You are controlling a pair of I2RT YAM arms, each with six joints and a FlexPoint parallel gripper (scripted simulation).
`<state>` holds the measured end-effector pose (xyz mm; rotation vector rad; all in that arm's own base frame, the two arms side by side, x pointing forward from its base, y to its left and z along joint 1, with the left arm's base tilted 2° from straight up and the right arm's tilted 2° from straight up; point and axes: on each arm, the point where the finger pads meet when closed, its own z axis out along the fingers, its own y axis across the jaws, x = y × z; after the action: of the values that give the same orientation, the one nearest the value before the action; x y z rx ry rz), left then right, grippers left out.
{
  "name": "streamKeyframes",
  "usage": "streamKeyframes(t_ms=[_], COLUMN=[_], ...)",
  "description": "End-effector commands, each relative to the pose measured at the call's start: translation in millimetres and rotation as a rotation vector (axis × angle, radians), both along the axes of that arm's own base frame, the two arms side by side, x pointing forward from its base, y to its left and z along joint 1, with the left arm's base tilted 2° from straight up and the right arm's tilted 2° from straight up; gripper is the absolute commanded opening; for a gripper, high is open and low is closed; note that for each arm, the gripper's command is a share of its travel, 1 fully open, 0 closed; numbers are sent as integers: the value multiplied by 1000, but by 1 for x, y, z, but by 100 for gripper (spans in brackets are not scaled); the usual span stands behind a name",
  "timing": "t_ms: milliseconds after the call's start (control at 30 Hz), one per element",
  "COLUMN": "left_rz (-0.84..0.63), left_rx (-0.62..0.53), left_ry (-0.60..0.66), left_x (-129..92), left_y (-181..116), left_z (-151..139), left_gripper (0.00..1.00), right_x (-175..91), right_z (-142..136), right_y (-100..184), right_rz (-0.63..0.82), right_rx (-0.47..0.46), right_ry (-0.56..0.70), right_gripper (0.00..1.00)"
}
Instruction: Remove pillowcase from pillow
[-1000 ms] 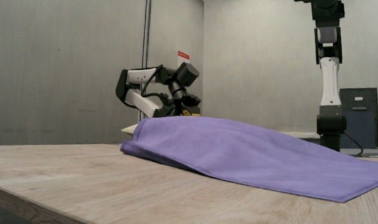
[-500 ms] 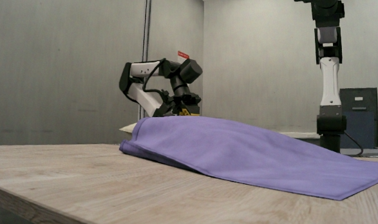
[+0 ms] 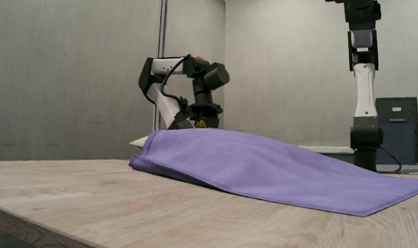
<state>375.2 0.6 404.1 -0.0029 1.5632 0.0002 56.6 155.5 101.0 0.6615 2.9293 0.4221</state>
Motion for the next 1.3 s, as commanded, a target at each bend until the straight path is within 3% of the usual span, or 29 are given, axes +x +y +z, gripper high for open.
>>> streamKeyframes(t_ms=[0, 300, 833, 1267], left_rz=[-18, -18, -18, -18], left_rx=[11, 11, 11, 11], left_ry=[-51, -51, -51, -51], left_x=[-5, -5, -5, -5], left_y=[-5, -5, -5, -5], left_z=[19, 19, 19, 19], left_gripper=[100, 100, 100, 100], right_x=[-5, -12, -18, -27], right_z=[6, 4, -5, -5], right_y=[-9, -25, -35, -62], right_rz=[7, -1, 8, 5], right_rx=[-62, -249, -281, -281], right_ry=[39, 128, 136, 135], right_gripper=[0, 0, 0, 0])
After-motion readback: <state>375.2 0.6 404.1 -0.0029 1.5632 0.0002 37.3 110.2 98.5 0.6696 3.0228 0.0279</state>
